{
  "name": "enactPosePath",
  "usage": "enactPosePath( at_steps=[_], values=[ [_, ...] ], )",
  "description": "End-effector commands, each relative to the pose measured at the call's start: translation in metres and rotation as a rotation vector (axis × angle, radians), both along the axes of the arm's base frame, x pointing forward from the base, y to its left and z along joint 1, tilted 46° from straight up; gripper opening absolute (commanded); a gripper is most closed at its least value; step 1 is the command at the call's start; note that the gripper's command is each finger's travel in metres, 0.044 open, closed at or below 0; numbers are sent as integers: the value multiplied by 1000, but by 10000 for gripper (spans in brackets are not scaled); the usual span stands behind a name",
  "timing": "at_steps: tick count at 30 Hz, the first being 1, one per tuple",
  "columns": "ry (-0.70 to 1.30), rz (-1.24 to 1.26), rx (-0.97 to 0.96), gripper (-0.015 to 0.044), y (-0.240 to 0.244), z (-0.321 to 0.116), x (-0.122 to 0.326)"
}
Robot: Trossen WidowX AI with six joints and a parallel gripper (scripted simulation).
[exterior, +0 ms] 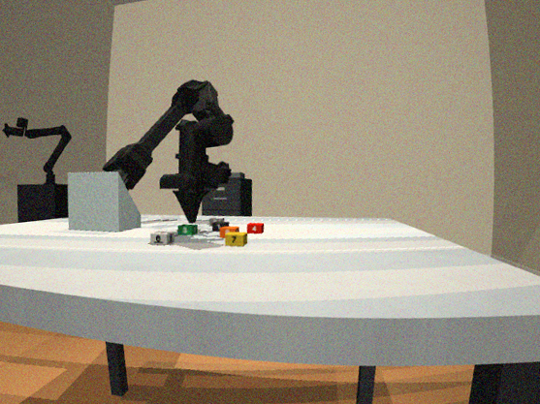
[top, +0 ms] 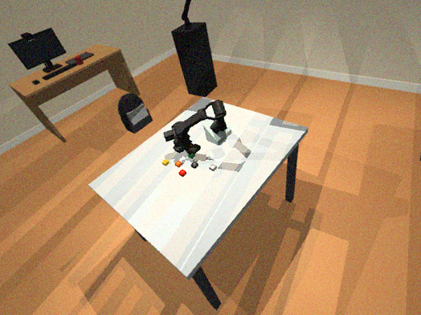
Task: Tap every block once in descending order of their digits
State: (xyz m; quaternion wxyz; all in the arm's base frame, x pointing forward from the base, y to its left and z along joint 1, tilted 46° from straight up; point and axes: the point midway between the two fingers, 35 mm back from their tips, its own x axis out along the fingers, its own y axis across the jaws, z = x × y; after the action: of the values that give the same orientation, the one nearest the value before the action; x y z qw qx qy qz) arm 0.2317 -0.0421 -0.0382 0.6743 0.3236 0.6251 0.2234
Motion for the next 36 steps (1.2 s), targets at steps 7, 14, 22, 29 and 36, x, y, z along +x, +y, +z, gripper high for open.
enactPosePath(
  at_steps=[7, 14, 22, 29, 36],
  values=[
    [-7, -2, -14, 20, -33, 29, -1],
    [-6, -1, -13, 20, -73, 70, -11],
    [-6, -3, -15, 20, -39, 111, 23],
    [-8, -1, -8, 20, -21, 129, 34],
    [-10, -1, -6, 20, 34, 75, 45]
  ],
)
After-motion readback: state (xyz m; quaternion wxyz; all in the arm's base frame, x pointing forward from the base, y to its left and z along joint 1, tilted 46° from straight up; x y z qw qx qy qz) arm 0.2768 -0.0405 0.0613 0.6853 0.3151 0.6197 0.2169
